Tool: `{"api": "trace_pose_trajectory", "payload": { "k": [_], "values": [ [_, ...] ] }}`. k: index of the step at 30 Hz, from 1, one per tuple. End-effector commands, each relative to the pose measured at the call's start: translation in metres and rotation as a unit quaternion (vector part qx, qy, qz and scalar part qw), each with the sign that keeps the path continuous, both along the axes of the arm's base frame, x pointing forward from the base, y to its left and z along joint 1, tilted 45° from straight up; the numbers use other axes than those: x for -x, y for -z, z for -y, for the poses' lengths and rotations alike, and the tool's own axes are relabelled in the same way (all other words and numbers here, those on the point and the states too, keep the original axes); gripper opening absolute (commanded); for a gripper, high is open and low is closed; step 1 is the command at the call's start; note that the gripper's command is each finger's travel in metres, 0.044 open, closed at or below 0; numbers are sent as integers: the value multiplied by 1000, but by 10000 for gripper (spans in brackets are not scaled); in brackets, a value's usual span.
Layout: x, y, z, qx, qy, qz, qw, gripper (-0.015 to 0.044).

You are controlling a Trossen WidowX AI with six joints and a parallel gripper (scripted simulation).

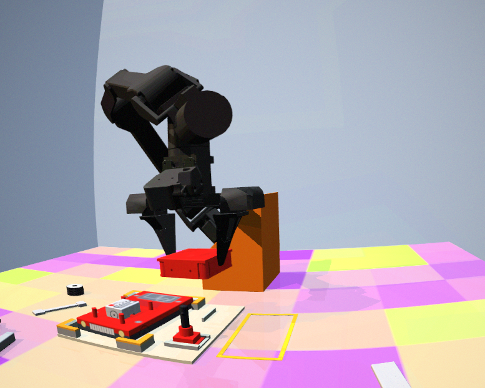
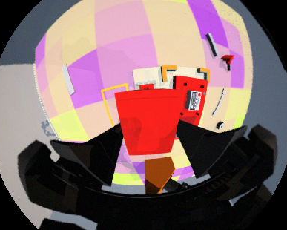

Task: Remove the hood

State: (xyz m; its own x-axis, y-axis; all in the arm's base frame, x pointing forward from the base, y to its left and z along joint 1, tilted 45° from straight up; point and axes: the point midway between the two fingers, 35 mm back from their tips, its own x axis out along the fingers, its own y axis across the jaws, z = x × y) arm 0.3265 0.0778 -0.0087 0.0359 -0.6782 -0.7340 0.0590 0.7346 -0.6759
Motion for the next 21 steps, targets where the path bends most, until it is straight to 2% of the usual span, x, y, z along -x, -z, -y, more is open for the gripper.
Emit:
{"api": "trace_pose_trajectory", "payload": {
  "k": [1, 11, 21],
  "values": [
    [5, 20, -19, -1, 6, 4, 1000, 0],
    [26, 58, -55, 5, 16, 12, 1000, 0],
    [27, 63, -56, 6, 16, 12, 1000, 0]
  ]
}}
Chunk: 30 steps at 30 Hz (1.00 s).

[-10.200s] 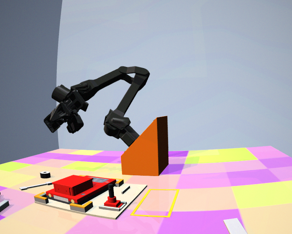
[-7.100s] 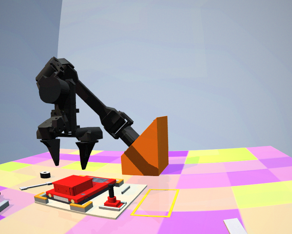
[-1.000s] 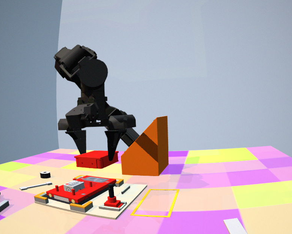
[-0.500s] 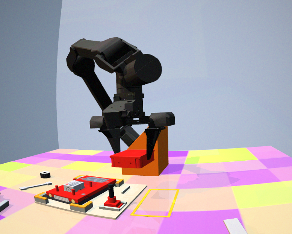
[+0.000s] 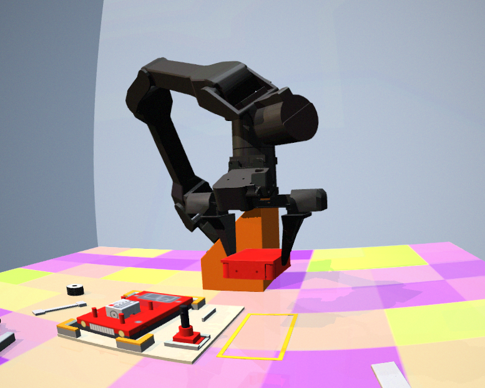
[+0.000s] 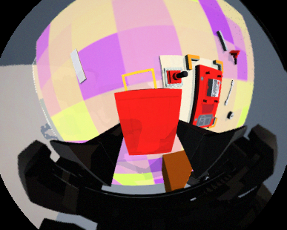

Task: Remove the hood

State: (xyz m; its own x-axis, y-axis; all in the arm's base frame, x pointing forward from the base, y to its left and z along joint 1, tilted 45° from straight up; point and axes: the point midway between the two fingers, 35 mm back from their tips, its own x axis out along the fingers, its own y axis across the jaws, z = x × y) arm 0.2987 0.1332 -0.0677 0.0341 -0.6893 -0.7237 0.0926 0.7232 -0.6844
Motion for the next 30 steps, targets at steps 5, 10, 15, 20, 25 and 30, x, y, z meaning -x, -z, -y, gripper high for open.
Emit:
{"api": "trace_pose_trajectory", "payload": {
  "k": [5, 10, 15, 20, 25, 30],
  "values": [
    [-1, 7, 2, -2, 3, 2, 1000, 0],
    [-2, 10, 5, -2, 3, 2, 1000, 0],
    [-2, 13, 7, -2, 3, 2, 1000, 0],
    [-2, 16, 10, -2, 3, 2, 1000, 0],
    [-3, 19, 13, -2, 3, 2, 1000, 0],
    [-3, 22, 16, -2, 3, 2, 1000, 0]
  ]
}}
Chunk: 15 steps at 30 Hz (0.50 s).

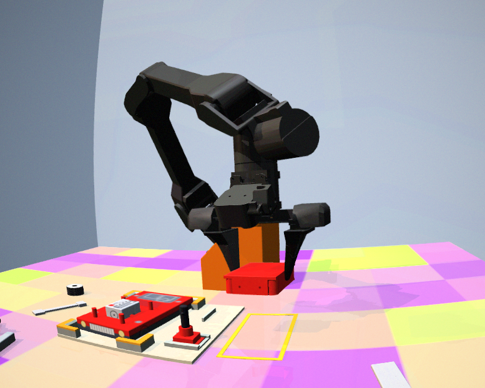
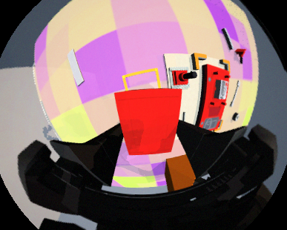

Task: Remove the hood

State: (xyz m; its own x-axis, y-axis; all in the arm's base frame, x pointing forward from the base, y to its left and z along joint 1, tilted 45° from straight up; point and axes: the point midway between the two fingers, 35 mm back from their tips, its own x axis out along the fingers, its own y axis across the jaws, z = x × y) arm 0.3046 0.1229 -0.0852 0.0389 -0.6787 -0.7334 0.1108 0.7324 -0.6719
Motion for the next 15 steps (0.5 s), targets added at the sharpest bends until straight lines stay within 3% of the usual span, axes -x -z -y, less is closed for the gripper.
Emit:
{"api": "trace_pose_trajectory", "payload": {
  "k": [1, 15],
  "values": [
    [3, 5, 6, 6, -2, -6, 1000, 0],
    [3, 13, 14, 6, -2, -6, 1000, 0]
  ]
}}
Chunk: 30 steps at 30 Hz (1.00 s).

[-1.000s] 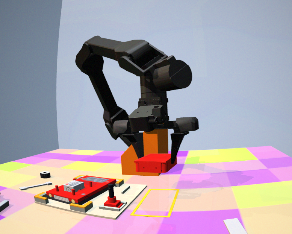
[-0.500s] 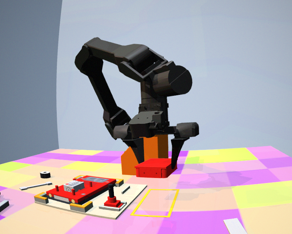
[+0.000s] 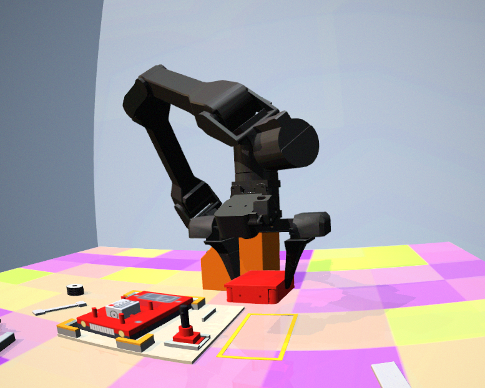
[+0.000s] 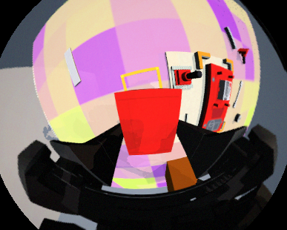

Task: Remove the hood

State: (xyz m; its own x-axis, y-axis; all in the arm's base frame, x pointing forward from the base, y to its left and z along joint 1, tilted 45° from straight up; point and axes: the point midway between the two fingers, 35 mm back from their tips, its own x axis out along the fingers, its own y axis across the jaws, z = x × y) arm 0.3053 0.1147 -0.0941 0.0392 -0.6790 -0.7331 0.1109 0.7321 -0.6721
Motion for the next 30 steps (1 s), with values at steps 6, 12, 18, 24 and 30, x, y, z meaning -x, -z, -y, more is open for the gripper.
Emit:
{"api": "trace_pose_trajectory", "payload": {
  "k": [6, 12, 18, 24, 30],
  "values": [
    [3, 8, 9, 6, -2, -6, 1000, 0],
    [3, 11, 12, 6, -2, -6, 1000, 0],
    [3, 15, 16, 6, -2, -6, 1000, 0],
    [3, 18, 19, 6, -2, -6, 1000, 0],
    [4, 21, 22, 6, -2, -6, 1000, 0]
  ]
}}
